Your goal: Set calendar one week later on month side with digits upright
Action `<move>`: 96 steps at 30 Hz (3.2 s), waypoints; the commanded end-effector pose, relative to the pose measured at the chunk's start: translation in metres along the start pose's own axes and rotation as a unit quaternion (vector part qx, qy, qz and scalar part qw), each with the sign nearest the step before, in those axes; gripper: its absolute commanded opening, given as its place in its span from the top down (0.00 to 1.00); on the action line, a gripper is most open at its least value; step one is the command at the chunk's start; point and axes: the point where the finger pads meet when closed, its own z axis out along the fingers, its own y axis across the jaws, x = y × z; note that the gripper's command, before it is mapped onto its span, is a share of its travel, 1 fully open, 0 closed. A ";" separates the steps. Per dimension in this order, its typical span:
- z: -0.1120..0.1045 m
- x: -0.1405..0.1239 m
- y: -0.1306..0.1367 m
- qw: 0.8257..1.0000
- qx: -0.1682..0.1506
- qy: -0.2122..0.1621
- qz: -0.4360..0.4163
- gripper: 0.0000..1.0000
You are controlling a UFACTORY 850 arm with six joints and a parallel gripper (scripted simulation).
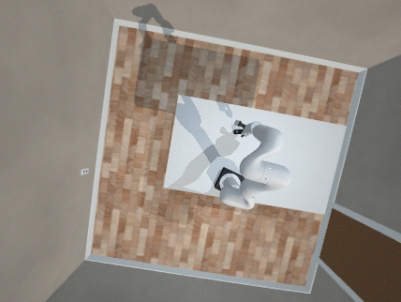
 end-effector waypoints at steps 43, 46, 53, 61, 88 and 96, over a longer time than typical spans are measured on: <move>0.003 0.000 0.001 0.955 -0.002 0.021 -0.296 0.71; 0.007 0.000 0.000 0.955 -0.002 0.021 -0.296 0.71; 0.031 0.001 0.000 0.955 -0.002 0.021 -0.296 0.71; 0.050 0.002 0.000 0.955 -0.002 0.021 -0.296 0.71; 0.064 0.002 0.000 0.955 -0.002 0.021 -0.296 0.71; 0.064 0.002 0.000 0.955 -0.002 0.021 -0.296 0.71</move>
